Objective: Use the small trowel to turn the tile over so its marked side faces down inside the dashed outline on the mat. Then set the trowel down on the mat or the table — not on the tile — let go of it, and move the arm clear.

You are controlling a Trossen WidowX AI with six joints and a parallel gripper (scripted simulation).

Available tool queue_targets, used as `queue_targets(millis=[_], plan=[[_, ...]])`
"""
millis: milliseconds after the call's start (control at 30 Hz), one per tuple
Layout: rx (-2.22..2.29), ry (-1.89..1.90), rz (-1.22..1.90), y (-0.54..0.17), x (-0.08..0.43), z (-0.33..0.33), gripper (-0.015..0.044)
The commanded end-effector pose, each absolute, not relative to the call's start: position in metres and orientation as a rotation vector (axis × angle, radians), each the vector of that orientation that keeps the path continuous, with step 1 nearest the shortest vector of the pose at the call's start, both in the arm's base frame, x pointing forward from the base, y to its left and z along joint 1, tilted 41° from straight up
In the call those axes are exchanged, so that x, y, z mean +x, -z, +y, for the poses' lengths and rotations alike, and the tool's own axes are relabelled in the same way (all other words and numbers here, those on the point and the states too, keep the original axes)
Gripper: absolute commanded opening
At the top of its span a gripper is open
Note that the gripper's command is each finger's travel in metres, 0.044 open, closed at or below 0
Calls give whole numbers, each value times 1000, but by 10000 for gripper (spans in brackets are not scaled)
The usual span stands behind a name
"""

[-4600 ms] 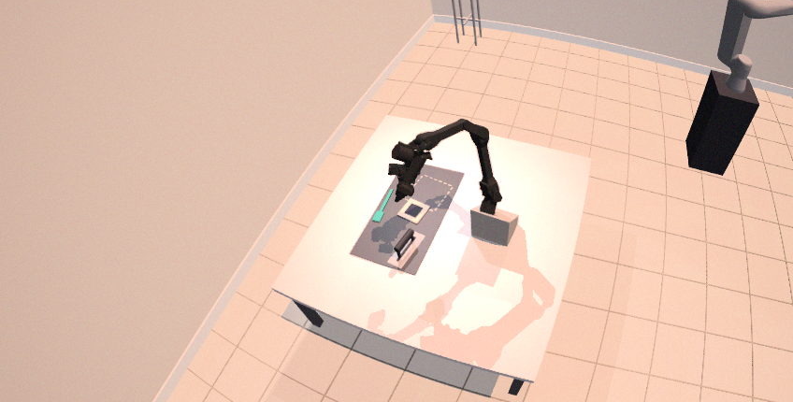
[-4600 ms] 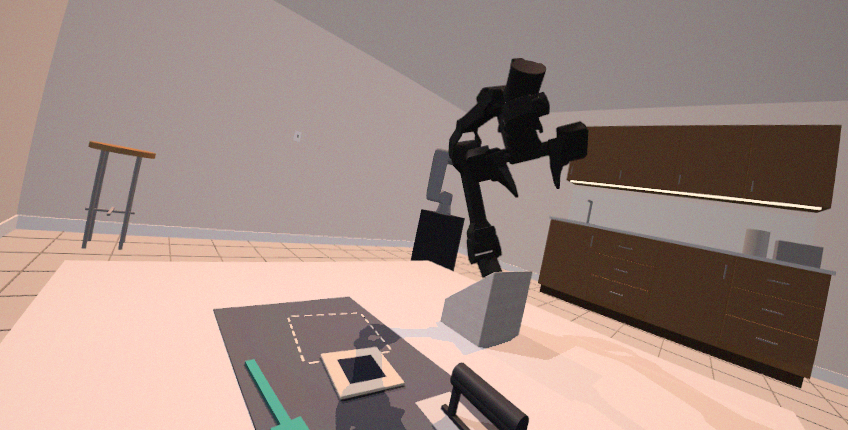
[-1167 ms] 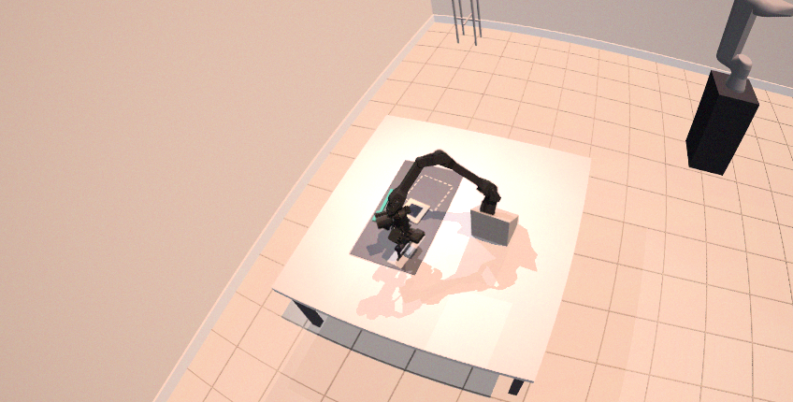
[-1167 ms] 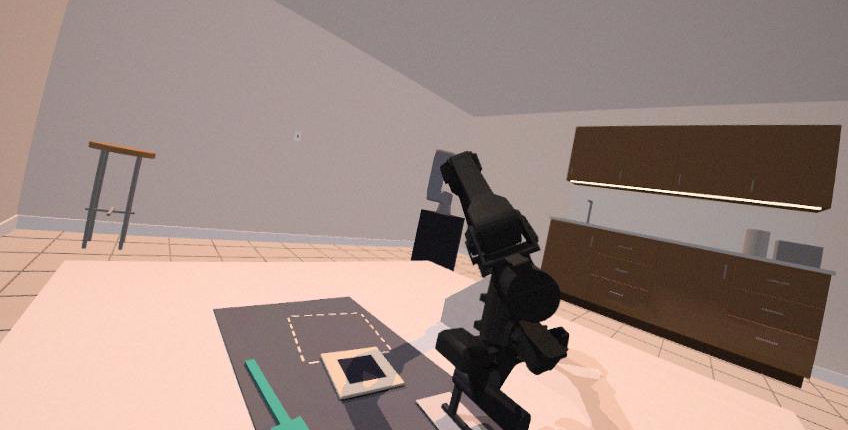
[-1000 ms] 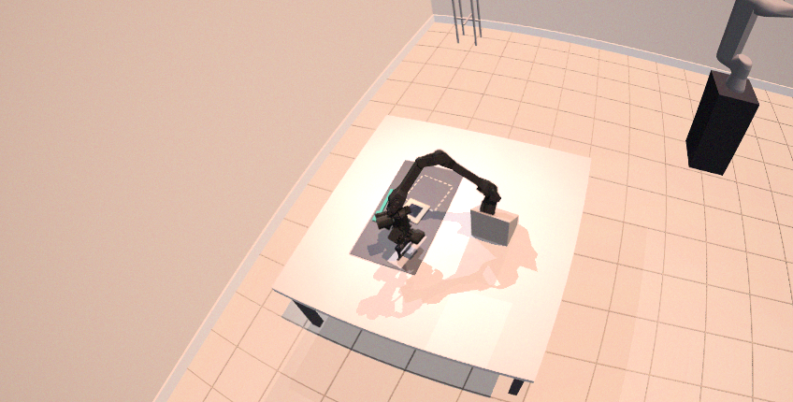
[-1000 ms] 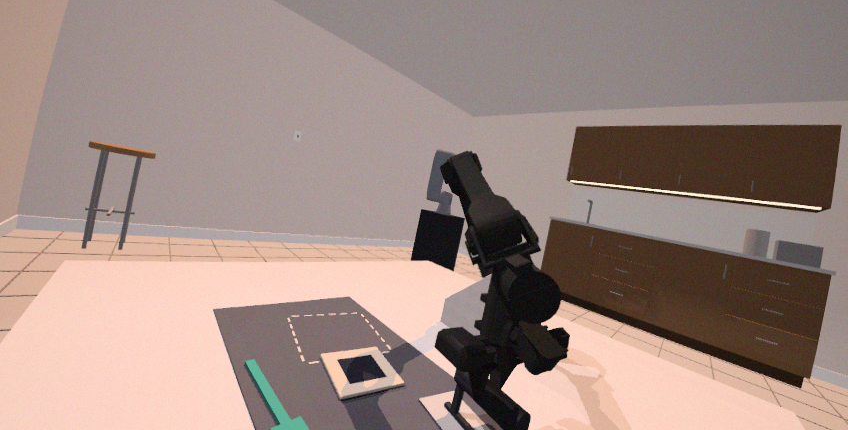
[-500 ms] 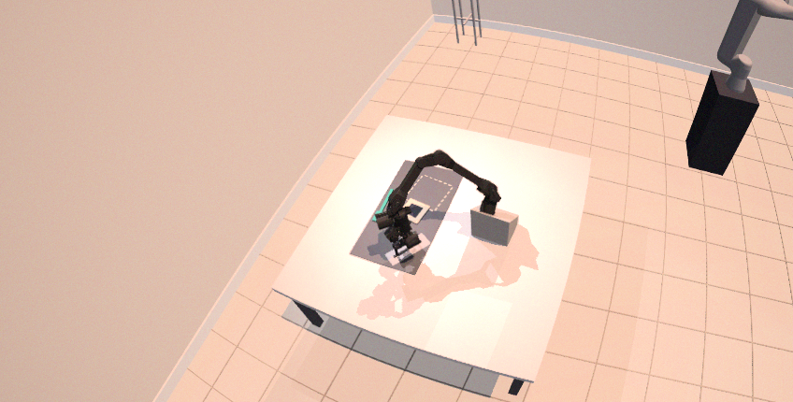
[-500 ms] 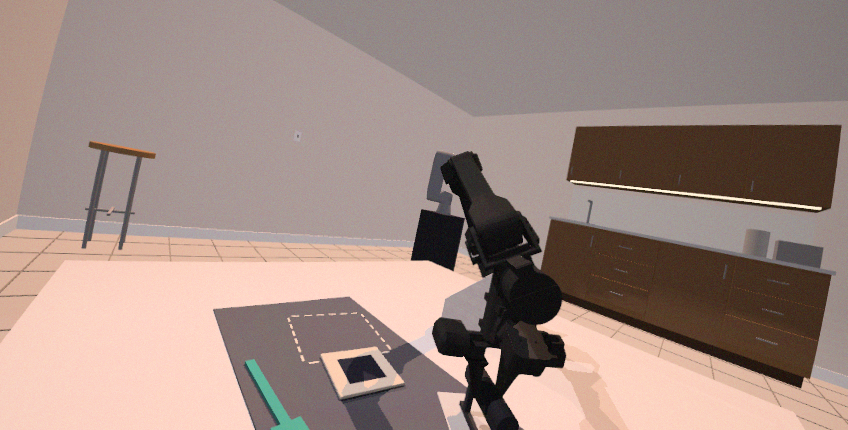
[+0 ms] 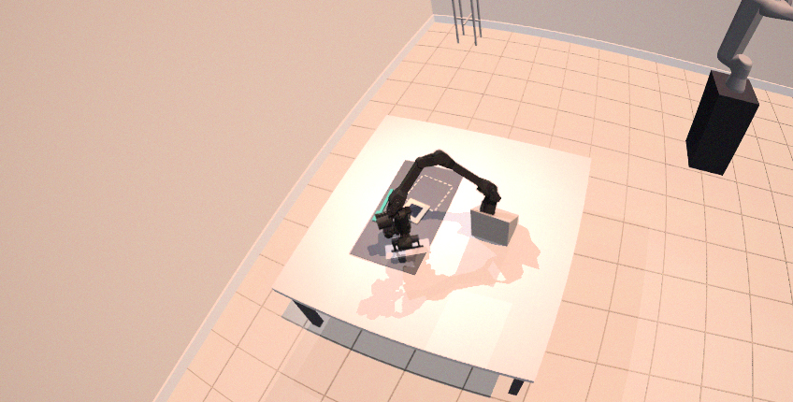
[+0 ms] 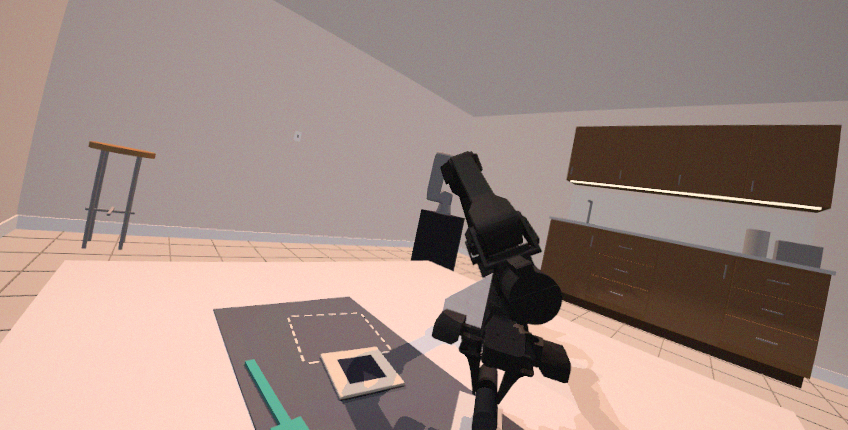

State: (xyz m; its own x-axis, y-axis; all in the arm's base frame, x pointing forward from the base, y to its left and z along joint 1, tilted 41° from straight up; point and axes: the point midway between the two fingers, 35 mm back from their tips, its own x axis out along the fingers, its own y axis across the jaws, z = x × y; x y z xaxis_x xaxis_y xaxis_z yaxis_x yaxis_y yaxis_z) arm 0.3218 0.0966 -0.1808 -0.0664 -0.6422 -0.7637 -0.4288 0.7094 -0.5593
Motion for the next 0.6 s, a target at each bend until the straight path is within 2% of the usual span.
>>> queue_targets(millis=[0, 400, 567], plan=[[-769, 323, 1664, 181, 322, 96, 130], [-668, 431, 1624, 181, 322, 96, 130], [-668, 431, 1624, 181, 322, 96, 261]])
